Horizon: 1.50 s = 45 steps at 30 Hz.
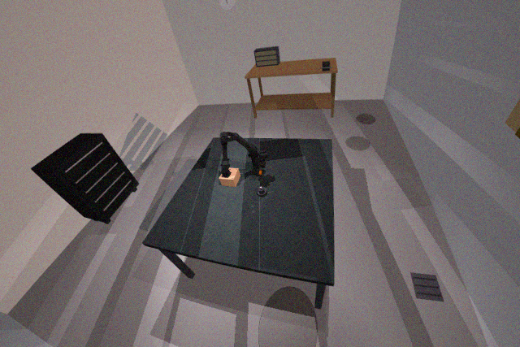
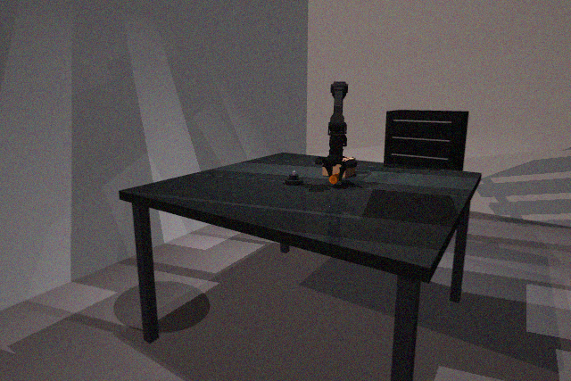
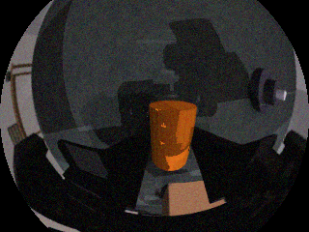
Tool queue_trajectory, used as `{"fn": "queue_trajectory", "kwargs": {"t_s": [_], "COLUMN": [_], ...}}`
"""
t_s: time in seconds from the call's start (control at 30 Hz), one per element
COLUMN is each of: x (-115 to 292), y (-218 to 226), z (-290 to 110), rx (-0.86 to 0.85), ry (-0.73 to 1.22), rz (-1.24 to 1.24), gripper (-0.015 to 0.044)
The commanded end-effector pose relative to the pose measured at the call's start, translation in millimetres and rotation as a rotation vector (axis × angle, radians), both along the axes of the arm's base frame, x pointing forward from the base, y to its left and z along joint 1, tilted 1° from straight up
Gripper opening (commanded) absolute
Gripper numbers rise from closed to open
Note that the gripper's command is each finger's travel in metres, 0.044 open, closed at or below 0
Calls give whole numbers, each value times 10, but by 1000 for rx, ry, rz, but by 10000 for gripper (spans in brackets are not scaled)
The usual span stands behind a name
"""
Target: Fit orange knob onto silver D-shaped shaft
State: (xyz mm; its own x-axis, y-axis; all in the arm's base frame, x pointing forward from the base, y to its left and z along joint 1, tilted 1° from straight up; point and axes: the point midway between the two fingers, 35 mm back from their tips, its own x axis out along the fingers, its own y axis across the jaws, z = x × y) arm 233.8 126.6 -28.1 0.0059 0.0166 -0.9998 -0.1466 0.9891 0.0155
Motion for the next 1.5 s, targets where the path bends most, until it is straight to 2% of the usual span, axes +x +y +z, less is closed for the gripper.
{"fn": "queue_trajectory", "kwargs": {"t_s": [0.0, 0.3, 0.77, 1.07, 1.47], "x": [4, 4, 4, 4, 4], "y": [-2, -2, -2, -2, -2], "z": [4, 4, 4, 4, 4], "rx": [-3, -3, -6, -7, -9], "ry": [-4, -4, -12, -12, -19], "rz": [150, 197, 674, 720, 1133], "gripper": [179, 179, 179, 179, 179]}}
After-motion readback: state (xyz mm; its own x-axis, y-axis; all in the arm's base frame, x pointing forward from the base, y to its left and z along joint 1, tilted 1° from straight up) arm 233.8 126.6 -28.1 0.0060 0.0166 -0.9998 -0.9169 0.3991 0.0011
